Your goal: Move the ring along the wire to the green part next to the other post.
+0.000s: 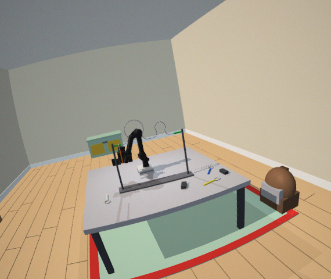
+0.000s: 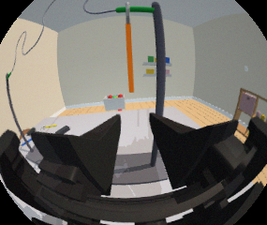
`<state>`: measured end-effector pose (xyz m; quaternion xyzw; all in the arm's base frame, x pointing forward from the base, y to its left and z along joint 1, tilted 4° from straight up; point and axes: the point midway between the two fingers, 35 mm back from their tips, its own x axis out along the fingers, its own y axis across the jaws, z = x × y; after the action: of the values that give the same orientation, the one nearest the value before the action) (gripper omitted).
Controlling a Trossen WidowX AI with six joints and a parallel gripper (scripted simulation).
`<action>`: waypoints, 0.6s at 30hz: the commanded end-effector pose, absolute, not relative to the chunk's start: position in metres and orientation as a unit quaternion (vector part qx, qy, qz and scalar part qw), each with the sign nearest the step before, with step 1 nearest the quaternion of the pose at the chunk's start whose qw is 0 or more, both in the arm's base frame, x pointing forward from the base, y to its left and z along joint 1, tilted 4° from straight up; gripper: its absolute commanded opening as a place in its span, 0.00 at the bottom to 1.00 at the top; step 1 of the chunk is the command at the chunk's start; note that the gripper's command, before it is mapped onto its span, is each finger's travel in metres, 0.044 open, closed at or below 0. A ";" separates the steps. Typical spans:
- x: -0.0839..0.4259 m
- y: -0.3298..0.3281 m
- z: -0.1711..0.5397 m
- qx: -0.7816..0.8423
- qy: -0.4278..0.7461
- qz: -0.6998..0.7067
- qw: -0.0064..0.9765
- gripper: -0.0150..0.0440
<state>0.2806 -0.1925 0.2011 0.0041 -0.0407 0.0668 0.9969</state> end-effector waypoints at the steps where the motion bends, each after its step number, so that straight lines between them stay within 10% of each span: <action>1: 0.296 -0.187 0.228 -0.005 -0.045 0.065 0.997 0.53; 18: 0.313 -0.187 0.231 -0.005 -0.047 0.065 0.997 0.53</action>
<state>0.3070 -0.1854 0.2311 -0.0039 -0.0467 0.0674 0.9966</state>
